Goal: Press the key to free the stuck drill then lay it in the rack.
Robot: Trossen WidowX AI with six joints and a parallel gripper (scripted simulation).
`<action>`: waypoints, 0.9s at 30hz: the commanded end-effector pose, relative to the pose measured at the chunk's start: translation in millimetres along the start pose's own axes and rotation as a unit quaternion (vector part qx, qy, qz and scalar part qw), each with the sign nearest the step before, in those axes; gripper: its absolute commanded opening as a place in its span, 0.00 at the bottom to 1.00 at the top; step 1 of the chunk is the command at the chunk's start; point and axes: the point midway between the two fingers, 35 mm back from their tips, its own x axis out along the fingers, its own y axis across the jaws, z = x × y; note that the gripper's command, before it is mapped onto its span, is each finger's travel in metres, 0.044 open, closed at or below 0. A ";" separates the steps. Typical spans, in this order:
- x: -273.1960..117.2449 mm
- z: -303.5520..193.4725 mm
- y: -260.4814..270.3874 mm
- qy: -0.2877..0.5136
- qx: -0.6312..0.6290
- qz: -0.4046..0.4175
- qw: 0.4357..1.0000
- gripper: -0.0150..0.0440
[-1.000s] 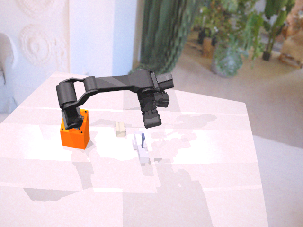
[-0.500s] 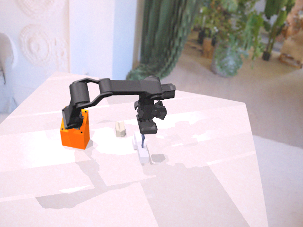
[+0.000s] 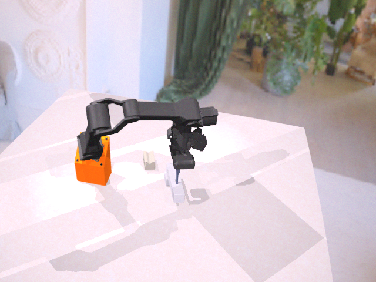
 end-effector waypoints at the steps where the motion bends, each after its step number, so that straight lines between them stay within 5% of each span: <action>1: 3.2 -3.0 -1.2 0.006 -0.002 -0.003 1.000 0.25; 27: 3.0 -7.6 -0.5 0.006 -0.002 -0.003 1.000 0.25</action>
